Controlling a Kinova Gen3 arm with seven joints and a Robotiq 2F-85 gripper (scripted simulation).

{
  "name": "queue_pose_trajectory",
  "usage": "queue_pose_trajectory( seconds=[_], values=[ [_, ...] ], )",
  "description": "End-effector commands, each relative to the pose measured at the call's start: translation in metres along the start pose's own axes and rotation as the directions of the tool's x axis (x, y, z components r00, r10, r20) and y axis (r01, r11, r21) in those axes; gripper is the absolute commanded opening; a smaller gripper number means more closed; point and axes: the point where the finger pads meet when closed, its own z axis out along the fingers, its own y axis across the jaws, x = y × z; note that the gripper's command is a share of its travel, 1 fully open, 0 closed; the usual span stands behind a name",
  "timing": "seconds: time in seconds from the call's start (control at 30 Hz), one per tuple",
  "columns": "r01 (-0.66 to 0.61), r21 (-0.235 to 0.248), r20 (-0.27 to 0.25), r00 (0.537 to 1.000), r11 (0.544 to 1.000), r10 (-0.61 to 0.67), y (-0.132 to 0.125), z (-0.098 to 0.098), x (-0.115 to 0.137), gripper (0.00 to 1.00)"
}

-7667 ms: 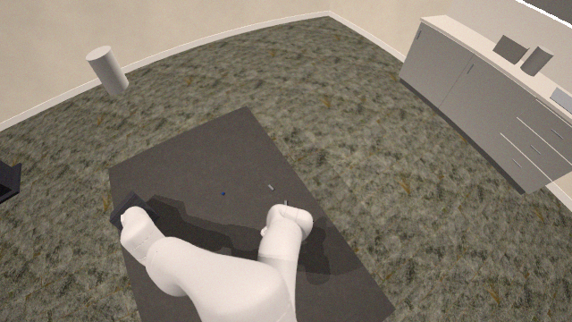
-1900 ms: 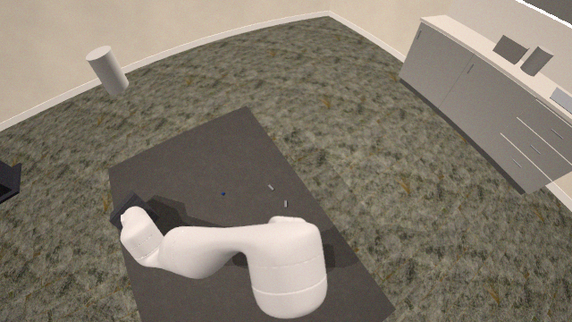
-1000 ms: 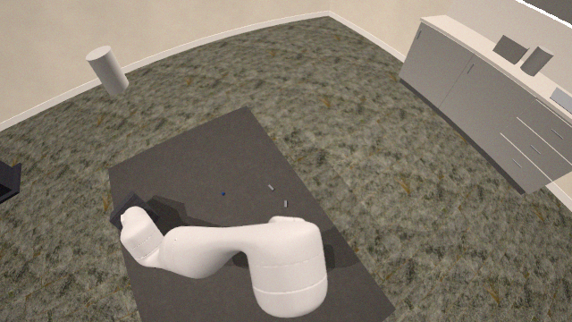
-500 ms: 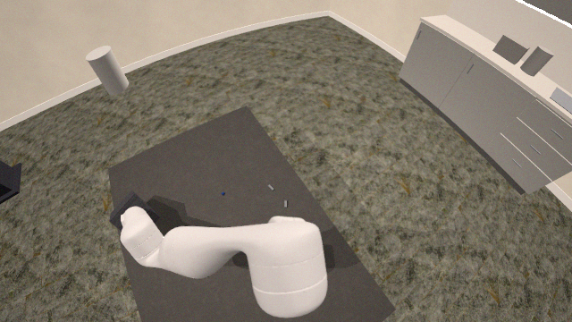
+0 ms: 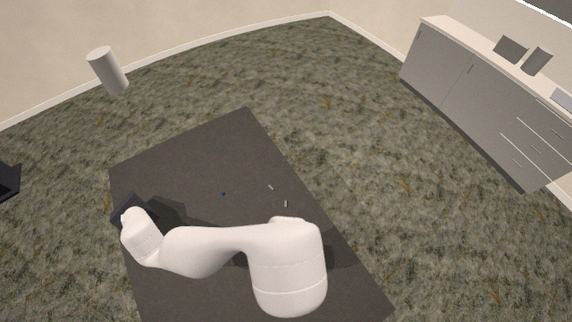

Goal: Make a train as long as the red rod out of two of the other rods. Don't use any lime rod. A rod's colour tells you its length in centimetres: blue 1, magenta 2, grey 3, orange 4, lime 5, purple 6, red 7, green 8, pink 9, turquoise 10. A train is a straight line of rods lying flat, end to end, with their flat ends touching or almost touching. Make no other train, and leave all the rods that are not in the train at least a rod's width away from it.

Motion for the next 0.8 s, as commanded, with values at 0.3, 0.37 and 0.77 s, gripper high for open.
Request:
queue_pose_trajectory(
  seconds=[0.3,0.37,0.77],
  values=[
    [0.0,-0.001,0.0,1.0,1.0,0.0,0.0,0.0,0.0,0.05],
    [0.0,-0.001,0.0,1.0,1.0,0.0,0.0,0.0,0.0,0.05],
    [0.0,-0.001,0.0,1.0,1.0,0.0,0.0,-0.011,0.0,0.05]
  ],
)
